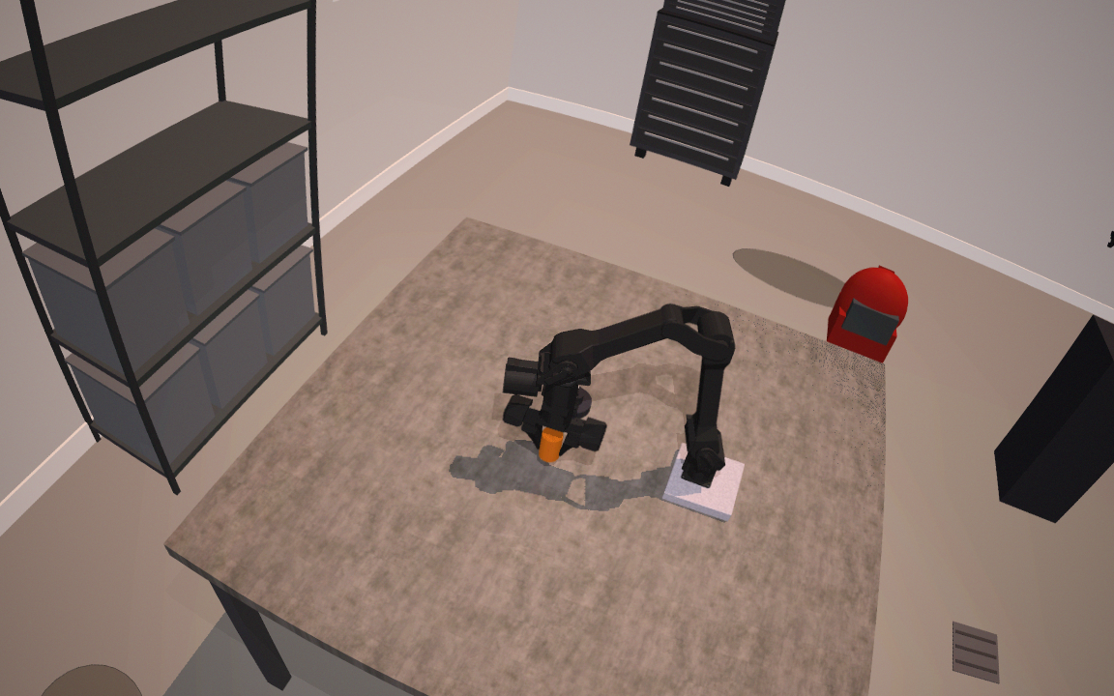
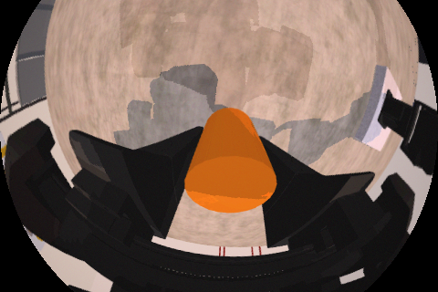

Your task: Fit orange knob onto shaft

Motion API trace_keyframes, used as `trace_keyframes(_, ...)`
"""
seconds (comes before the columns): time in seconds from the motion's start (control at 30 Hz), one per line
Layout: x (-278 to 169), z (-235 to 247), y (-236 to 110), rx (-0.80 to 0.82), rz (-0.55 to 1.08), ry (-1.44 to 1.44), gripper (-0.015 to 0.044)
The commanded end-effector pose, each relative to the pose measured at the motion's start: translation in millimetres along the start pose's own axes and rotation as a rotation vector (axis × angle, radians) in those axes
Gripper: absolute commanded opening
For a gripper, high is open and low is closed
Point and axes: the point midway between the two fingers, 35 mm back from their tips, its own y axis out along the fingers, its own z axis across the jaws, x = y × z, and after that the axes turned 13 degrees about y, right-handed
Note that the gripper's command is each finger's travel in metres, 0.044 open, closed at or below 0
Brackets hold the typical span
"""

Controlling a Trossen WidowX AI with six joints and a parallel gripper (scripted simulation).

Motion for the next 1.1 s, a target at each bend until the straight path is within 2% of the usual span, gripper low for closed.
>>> trace_keyframes(0.0,-2,3,-18,0.009,0.007,-0.004,0.0000)
trace_keyframes(0.83,-1,3,-97,0.009,0.007,-0.004,0.0000)
trace_keyframes(1.07,1,4,-101,0.009,0.006,-0.004,0.0000)
